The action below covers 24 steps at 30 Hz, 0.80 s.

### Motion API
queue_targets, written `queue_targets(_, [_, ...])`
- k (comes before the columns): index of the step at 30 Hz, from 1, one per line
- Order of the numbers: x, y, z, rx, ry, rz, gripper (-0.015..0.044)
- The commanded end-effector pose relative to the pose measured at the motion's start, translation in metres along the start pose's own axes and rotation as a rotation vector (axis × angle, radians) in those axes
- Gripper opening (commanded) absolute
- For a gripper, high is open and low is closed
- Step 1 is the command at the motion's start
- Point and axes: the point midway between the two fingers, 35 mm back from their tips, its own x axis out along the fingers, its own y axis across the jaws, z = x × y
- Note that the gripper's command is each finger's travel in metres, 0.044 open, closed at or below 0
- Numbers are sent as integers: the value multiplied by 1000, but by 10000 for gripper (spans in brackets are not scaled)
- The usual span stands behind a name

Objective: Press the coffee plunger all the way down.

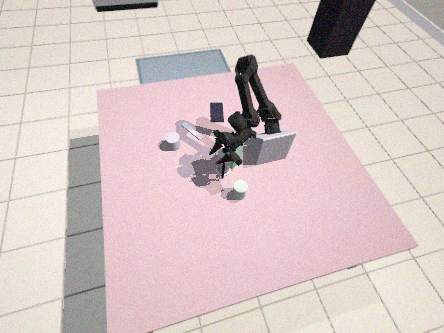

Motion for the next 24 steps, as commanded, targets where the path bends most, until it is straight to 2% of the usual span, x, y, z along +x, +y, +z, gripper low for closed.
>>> queue_targets(1, [0, 0, -1, -1, 6, -2, 351])
queue_targets(4, [0, 0, -1, -1, 6, -2, 430])
queue_targets(5, [0, 0, -1, -1, 6, -2, 440])
queue_targets(17, [-12, 4, 22, 10, -48, 28, 440])
queue_targets(24, [-61, -1, 35, 5, 15, 18, 440])
